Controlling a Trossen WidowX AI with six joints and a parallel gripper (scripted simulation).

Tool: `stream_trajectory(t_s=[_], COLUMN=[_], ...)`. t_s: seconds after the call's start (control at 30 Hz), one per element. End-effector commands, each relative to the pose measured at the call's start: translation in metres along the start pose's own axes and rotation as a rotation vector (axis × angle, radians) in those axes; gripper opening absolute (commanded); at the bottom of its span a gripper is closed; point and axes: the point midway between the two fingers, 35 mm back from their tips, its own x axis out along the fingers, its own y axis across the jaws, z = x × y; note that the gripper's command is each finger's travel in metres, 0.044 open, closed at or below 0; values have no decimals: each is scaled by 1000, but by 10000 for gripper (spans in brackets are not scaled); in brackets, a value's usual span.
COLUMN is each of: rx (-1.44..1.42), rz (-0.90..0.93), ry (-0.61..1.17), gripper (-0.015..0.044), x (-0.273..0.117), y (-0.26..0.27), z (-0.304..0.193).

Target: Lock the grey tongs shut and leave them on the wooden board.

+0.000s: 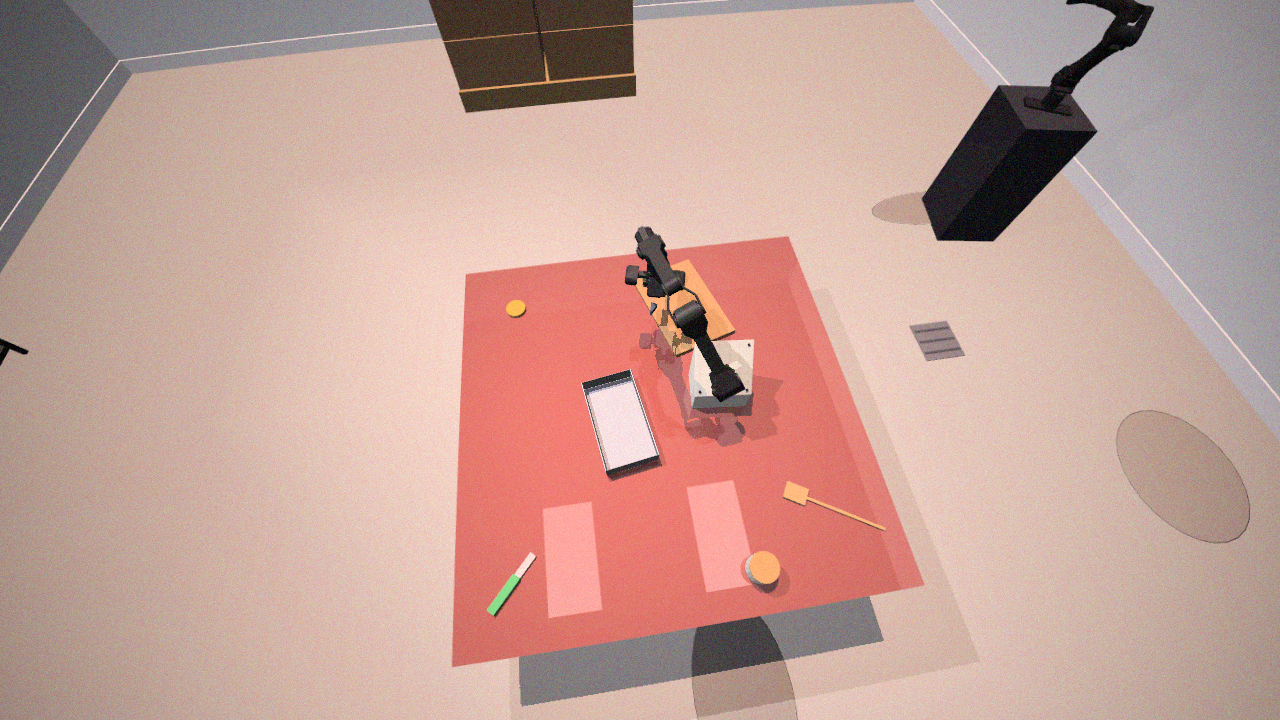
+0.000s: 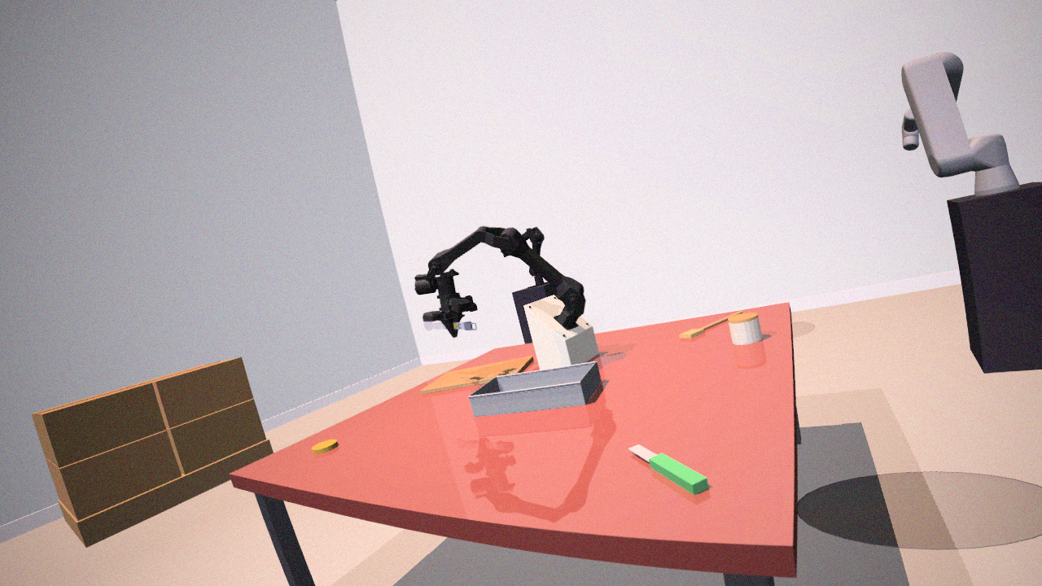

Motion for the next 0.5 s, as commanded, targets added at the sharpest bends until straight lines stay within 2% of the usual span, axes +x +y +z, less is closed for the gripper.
stream_trajectory(t_s=[0.0, 0.47], rx=[-63, -299], rz=[-3, 12], ry=[16, 39], gripper=[-150, -150], x=[1, 16], y=[24, 107], z=[-20, -70])
